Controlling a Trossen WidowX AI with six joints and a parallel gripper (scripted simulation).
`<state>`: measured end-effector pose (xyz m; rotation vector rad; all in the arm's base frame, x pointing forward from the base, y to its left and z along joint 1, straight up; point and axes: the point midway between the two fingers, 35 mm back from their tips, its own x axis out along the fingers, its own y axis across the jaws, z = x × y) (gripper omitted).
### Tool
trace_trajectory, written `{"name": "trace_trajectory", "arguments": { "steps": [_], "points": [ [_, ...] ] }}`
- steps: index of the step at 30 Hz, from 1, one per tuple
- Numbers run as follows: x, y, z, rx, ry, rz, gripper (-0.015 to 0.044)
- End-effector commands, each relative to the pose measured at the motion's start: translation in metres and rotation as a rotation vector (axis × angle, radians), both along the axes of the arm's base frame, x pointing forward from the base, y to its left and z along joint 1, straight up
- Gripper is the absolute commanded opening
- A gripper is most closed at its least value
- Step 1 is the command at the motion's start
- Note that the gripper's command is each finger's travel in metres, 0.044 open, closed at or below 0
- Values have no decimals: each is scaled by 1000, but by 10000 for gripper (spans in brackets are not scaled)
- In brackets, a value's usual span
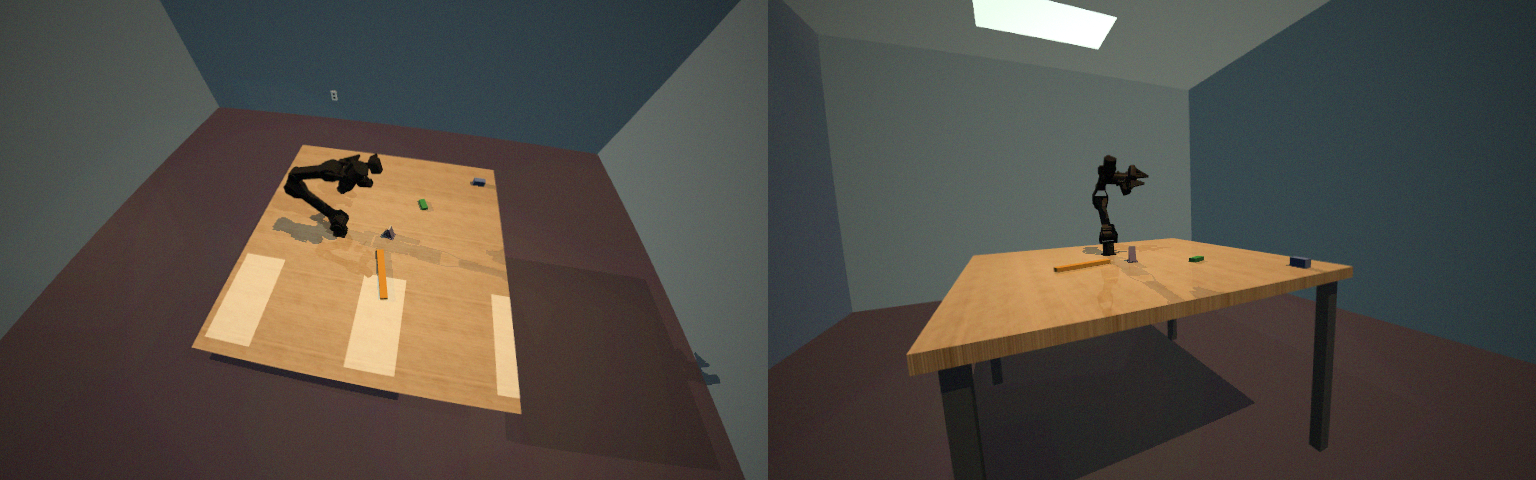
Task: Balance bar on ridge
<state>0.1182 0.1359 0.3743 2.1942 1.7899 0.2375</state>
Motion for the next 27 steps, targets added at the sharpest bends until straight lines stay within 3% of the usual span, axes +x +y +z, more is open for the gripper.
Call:
{"name": "trace_trajectory", "arguments": {
  "steps": [1,4,27],
  "points": [
    [1,0,0,-2,-1,-4,374],
    [16,-5,-4,-36,-20,-53,315],
    [136,-89,-66,-501,-100,-408,315]
  ]
}}
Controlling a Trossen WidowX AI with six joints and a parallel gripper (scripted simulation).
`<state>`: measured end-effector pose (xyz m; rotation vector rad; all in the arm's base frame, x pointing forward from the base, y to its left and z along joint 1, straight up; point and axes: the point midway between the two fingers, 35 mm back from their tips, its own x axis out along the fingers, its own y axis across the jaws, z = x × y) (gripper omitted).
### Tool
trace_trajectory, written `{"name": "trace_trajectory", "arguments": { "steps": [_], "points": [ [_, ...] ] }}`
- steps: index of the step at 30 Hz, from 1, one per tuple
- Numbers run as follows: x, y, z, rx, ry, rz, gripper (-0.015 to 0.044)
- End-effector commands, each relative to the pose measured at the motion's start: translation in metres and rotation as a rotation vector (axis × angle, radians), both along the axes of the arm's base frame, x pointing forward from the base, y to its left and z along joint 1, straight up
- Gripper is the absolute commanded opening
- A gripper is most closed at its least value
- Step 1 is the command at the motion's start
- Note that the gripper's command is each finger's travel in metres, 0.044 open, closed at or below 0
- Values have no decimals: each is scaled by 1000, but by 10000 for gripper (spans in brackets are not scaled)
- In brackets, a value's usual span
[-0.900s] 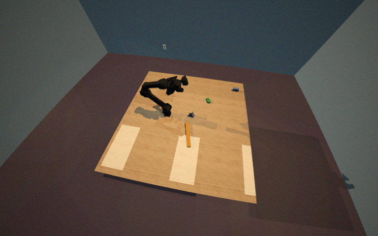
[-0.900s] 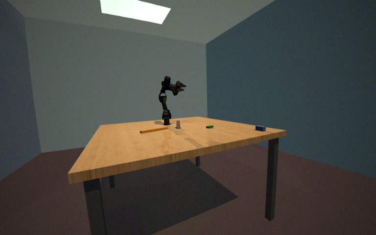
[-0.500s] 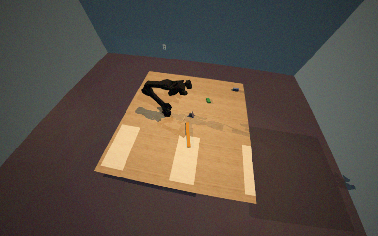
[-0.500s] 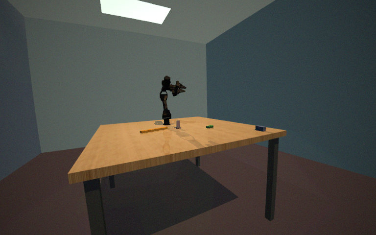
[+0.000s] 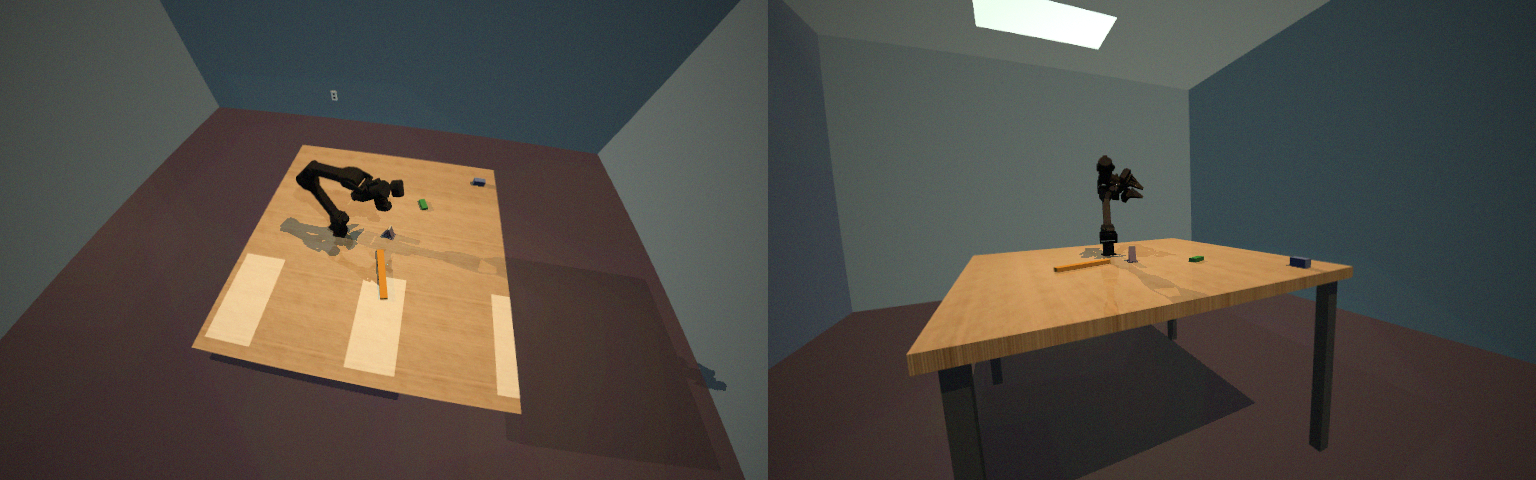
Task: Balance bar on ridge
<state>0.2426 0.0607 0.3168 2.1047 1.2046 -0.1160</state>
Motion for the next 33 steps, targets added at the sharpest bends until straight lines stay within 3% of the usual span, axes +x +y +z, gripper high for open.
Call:
{"name": "trace_trajectory", "arguments": {
  "steps": [1,15,33],
  "points": [
    [16,-19,-12,-94,5,-43,315],
    [51,-92,-64,-417,86,-116,315],
    [55,-188,-133,-785,280,-27,315]
  ]
}}
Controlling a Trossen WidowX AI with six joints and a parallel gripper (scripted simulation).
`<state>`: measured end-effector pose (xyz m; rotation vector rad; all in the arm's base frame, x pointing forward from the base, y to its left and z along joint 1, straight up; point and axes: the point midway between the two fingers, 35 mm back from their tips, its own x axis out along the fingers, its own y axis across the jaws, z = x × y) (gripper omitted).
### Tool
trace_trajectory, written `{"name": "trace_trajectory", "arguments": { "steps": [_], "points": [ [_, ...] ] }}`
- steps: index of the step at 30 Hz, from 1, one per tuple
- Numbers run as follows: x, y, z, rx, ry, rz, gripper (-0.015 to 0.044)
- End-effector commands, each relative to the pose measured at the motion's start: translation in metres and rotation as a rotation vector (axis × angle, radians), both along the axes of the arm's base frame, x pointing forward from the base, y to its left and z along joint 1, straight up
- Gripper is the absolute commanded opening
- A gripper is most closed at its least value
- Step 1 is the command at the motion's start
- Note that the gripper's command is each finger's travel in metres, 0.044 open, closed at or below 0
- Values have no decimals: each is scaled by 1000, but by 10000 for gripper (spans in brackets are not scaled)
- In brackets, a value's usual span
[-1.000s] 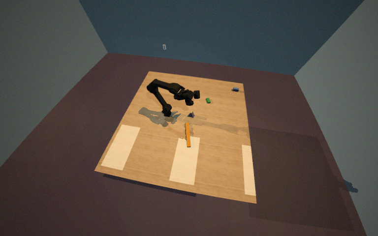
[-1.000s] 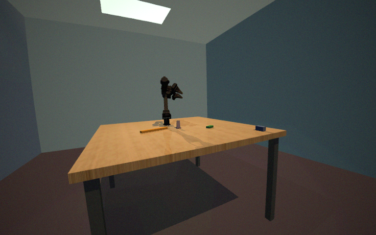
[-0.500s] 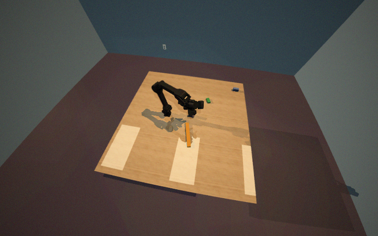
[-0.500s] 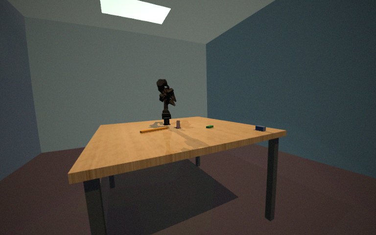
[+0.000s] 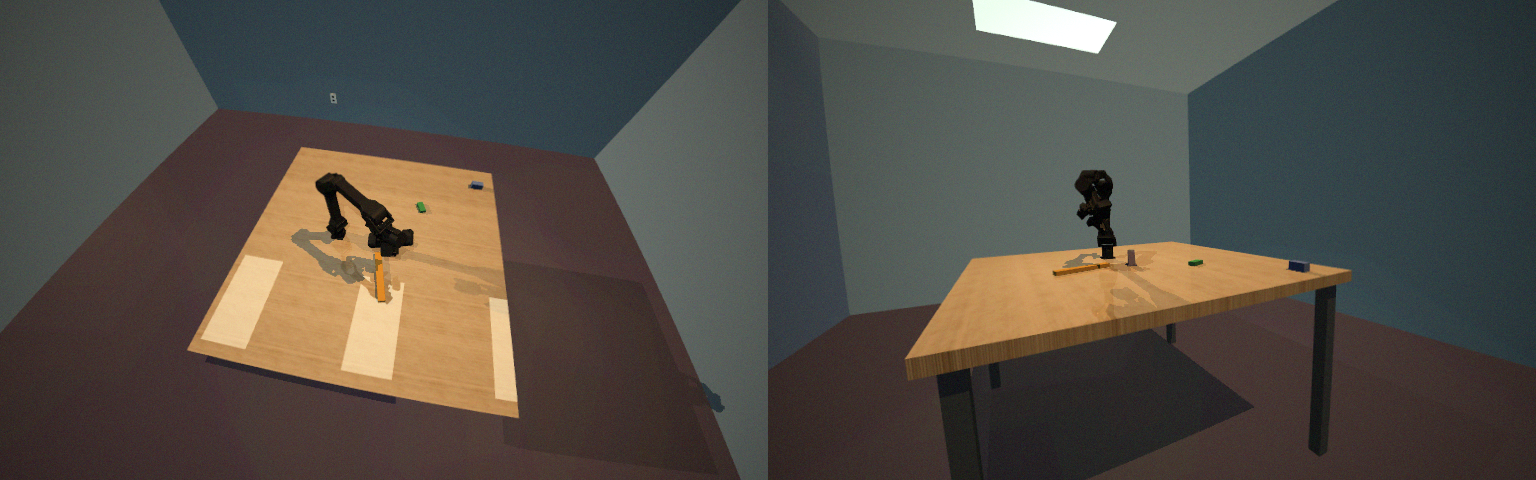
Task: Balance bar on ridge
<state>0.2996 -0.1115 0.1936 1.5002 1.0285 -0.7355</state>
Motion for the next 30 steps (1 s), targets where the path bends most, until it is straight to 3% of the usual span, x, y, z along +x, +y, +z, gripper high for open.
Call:
{"name": "trace_trajectory", "arguments": {
  "steps": [1,18,30],
  "points": [
    [-3,-22,-13,-70,63,21,315],
    [-36,-107,-72,-274,388,180,315],
    [-36,-111,-103,-279,402,189,315]
  ]
}}
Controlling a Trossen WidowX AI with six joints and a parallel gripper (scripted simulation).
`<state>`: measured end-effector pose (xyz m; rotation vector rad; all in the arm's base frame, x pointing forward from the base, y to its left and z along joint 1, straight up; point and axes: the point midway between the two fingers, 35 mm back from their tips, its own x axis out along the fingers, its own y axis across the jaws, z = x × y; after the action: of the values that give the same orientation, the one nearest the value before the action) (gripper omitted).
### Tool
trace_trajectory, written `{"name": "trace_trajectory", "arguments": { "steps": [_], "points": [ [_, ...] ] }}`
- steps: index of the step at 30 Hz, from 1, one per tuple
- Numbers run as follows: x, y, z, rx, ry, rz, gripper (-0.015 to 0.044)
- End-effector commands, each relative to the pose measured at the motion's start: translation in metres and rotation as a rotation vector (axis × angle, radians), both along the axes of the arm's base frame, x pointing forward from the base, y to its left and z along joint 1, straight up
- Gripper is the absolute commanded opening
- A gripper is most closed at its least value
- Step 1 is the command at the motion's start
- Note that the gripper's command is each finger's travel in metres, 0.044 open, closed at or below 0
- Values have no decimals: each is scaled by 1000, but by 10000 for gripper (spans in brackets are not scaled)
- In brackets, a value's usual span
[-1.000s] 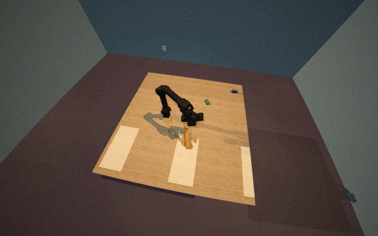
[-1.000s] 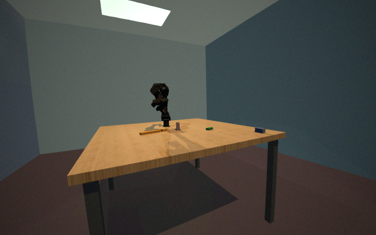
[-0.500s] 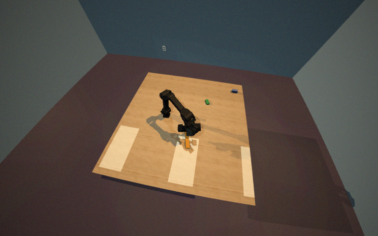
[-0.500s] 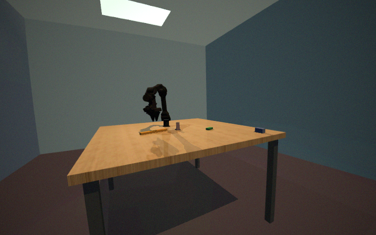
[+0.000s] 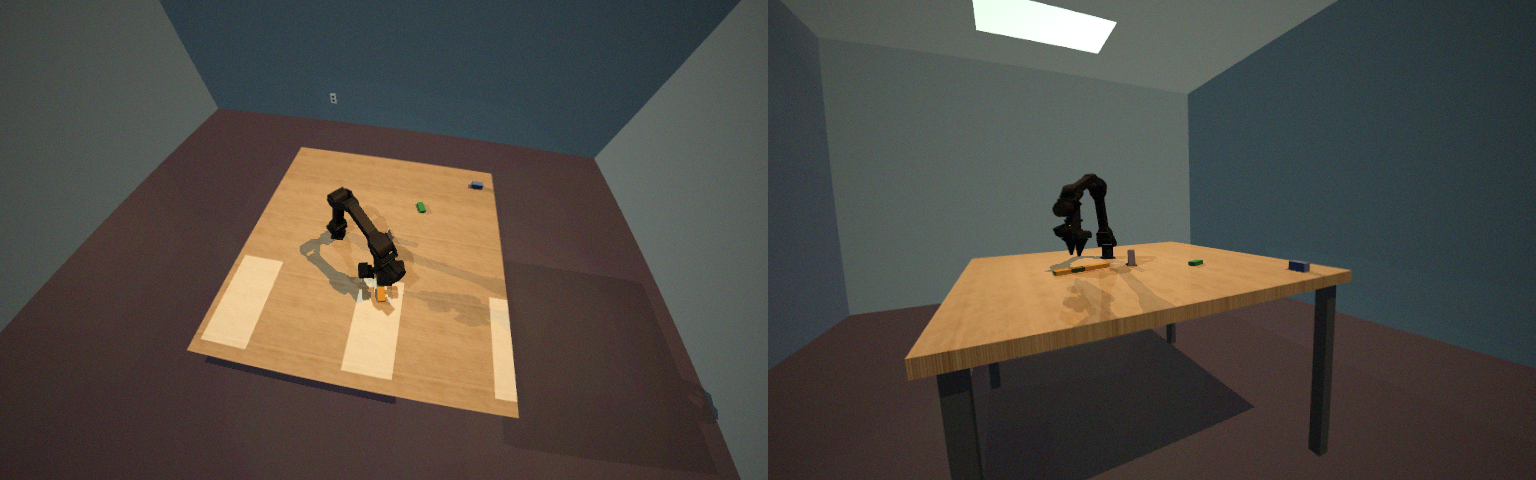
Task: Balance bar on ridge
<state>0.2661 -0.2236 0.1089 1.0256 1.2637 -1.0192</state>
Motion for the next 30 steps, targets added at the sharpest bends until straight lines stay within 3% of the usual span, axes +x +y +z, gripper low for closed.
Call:
{"name": "trace_trajectory", "arguments": {
  "steps": [1,30],
  "points": [
    [-3,1,-25,8,19,5,315],
    [-3,1,-60,9,19,5,315]
  ]
}}
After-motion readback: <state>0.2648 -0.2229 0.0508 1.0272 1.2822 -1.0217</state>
